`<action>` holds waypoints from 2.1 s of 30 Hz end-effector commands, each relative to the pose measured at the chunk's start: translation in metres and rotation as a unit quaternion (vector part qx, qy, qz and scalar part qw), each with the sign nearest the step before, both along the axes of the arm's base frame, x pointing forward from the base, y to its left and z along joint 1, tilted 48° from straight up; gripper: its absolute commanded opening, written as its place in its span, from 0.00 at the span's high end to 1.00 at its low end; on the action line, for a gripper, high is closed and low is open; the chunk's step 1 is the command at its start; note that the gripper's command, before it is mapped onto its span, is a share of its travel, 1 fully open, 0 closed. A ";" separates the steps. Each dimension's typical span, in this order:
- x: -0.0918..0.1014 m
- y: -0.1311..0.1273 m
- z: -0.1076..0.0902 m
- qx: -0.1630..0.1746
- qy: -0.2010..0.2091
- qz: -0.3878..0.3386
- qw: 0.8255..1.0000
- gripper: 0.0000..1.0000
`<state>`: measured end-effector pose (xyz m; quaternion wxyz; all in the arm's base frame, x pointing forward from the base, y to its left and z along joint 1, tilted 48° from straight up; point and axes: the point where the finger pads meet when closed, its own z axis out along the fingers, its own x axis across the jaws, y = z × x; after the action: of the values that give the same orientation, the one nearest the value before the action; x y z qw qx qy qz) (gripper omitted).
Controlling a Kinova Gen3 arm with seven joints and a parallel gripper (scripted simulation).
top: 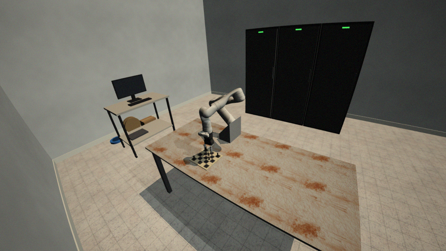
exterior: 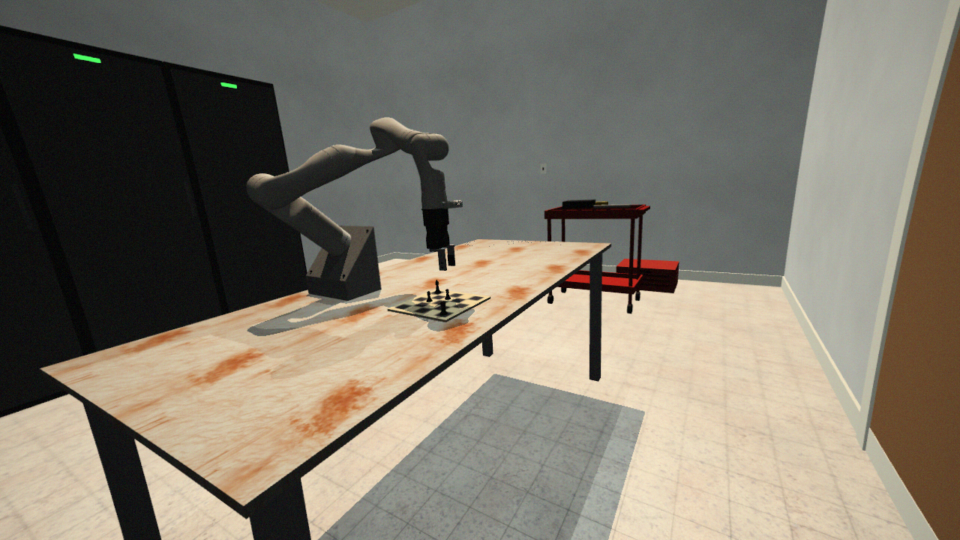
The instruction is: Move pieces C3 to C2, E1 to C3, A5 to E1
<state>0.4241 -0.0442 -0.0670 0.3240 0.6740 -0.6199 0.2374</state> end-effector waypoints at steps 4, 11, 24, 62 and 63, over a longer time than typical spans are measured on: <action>-0.003 0.004 0.000 0.004 0.053 0.051 0.997 0.00; -0.006 0.007 -0.003 0.010 0.105 0.099 0.989 0.00; -0.020 0.020 -0.011 0.027 0.267 0.249 0.930 0.00; -0.063 0.036 -0.019 0.061 0.582 0.538 0.607 0.00; -0.064 0.036 -0.019 0.062 0.587 0.543 0.598 0.00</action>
<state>0.3623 -0.0089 -0.0890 0.3883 0.9033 0.1465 -0.1085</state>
